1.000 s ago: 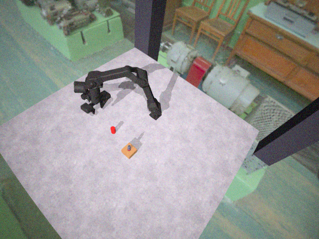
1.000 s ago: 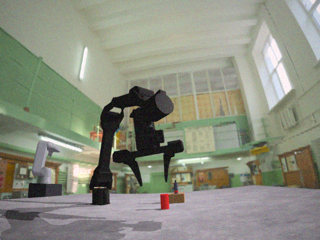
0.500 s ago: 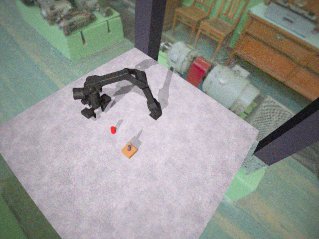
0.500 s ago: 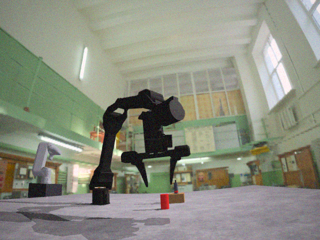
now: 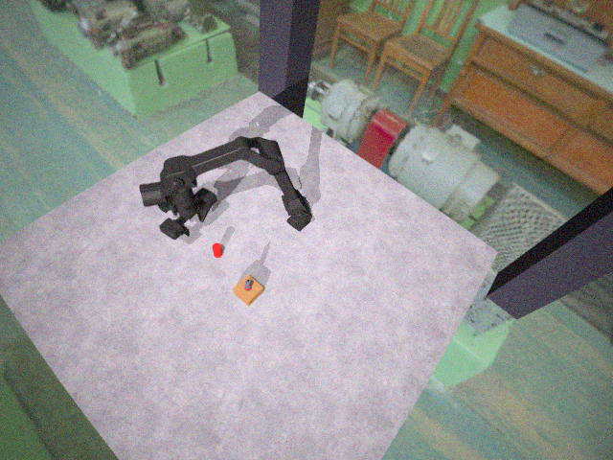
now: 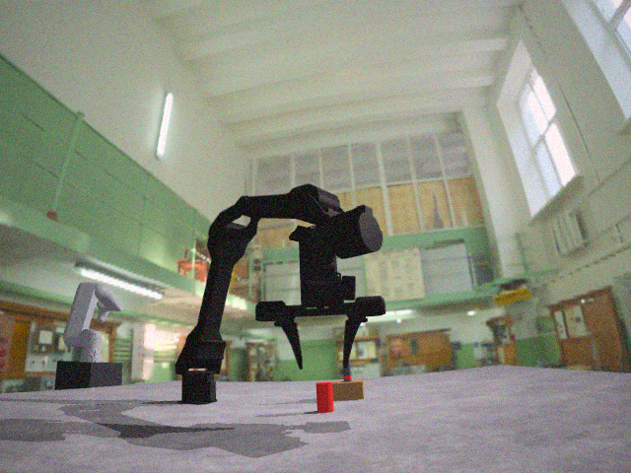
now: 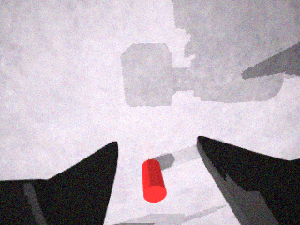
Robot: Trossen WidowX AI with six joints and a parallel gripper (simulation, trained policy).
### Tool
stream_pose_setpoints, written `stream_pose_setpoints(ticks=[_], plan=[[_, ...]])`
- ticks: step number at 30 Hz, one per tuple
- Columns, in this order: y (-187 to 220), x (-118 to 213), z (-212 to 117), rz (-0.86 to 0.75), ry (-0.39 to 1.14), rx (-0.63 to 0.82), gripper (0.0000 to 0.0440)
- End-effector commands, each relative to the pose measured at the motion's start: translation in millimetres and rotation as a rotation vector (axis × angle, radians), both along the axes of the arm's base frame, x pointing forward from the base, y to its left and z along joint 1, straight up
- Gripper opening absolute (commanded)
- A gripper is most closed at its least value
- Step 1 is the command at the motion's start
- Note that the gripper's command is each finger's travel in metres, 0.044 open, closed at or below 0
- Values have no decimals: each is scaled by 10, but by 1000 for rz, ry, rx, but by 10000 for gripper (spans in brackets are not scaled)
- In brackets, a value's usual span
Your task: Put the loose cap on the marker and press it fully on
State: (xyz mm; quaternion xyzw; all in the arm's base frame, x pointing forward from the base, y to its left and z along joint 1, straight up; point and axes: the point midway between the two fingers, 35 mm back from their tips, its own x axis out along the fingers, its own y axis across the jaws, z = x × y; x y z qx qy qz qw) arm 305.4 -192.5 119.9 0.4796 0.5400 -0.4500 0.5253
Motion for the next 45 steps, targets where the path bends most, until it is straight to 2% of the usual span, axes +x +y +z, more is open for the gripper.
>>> stream_pose_setpoints(ticks=[1, 26, 45], plan=[[112, 7, -25, 9, 26, 7, 304], [738, 1, -127, 130, 129, 42, 296], [869, -113, -520, 232, 186, 79, 259]])
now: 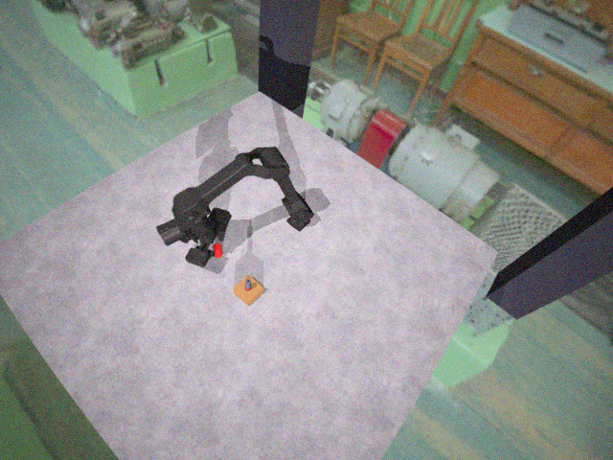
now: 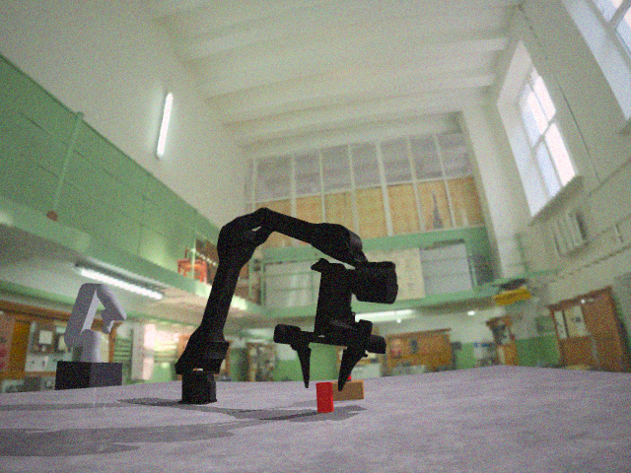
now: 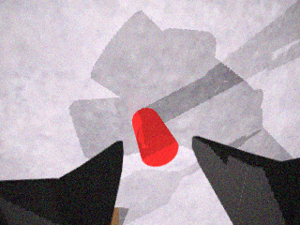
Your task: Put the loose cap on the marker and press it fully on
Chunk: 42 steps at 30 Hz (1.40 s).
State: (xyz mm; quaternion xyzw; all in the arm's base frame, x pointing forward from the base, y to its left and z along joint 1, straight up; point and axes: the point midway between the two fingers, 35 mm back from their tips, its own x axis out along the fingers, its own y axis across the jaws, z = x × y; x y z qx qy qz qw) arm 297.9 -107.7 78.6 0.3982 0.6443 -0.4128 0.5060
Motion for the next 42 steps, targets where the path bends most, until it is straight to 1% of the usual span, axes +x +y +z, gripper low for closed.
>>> stream_pose_setpoints(ticks=[1, 5, 8, 9, 15, 20, 28, 33, 42], plan=[[24, -44, -131, 27, 19, 13, 257], [32, -66, -210, 51, 24, 13, 247], [33, -75, -235, 67, 22, 7, 224], [32, -75, -236, 72, 21, 5, 207], [20, -46, -135, 97, -9, -19, 51], [20, 50, 21, 125, -60, -50, 64], [118, 183, 311, 168, -128, -74, 63], [277, 250, 458, 190, -154, -72, 60], [634, 318, 630, 219, -173, -56, 46]])
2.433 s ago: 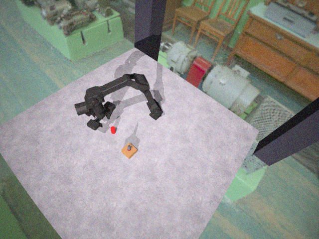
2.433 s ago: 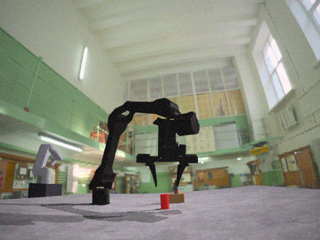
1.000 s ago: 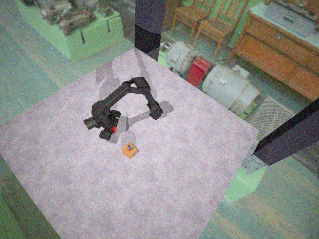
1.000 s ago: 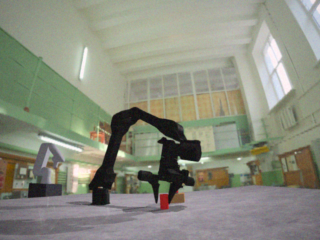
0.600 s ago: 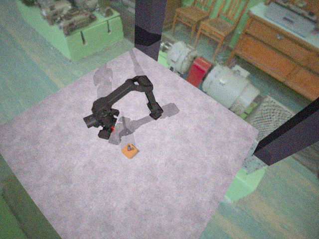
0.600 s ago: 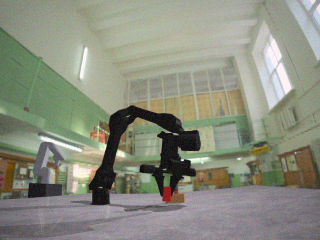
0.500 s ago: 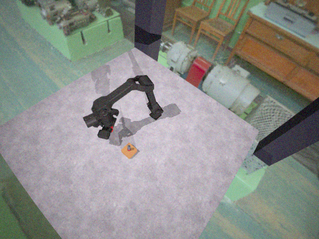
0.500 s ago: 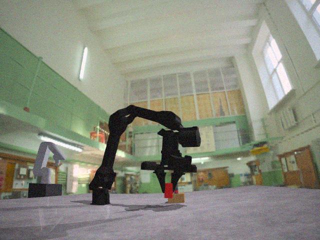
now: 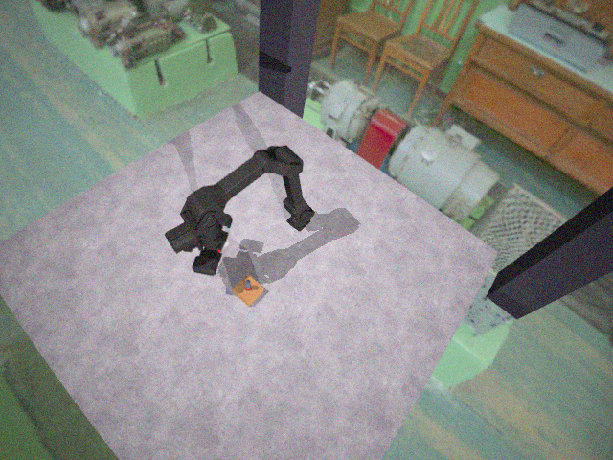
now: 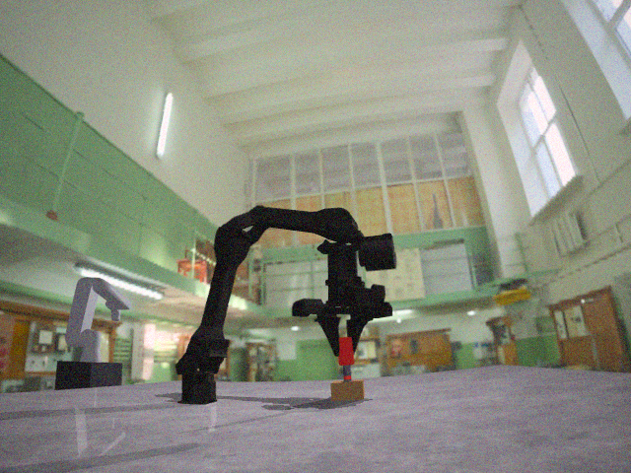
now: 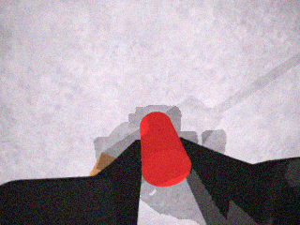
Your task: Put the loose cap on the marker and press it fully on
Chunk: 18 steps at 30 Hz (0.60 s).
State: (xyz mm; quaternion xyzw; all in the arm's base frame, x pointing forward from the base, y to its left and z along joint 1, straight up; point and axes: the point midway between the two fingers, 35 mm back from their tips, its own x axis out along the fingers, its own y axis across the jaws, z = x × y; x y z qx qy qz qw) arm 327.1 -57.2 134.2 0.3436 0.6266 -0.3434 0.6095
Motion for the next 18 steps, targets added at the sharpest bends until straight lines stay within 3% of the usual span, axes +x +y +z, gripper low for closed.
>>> stream_pose_setpoints(ticks=[1, 18], plan=[[172, 30, 91, 10, -10, 9, 44], [924, -2, 291, 73, 0, 24, 10]])
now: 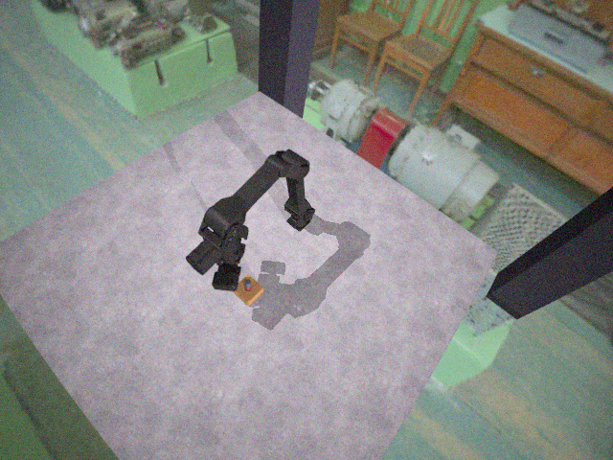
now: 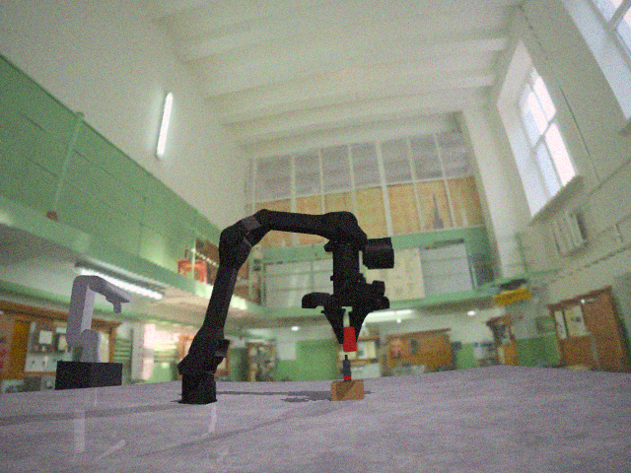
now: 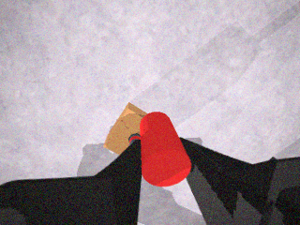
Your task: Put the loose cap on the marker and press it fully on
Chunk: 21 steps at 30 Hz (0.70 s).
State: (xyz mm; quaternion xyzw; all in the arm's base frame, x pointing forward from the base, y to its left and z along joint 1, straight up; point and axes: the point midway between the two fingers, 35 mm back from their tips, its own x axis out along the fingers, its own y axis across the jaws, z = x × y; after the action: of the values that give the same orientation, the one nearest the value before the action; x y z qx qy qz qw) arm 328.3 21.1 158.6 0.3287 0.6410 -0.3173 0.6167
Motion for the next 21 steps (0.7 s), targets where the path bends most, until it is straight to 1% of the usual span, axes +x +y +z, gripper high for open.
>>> stream_pose_setpoints(ticks=[1, 10, 13, 21], plan=[[183, -23, 57, 12, 1, 5, 7], [456, -97, 118, 36, 13, 3, 0], [493, -108, 121, 38, 16, 0, 0], [522, -124, 4, 38, 46, -4, 0]])
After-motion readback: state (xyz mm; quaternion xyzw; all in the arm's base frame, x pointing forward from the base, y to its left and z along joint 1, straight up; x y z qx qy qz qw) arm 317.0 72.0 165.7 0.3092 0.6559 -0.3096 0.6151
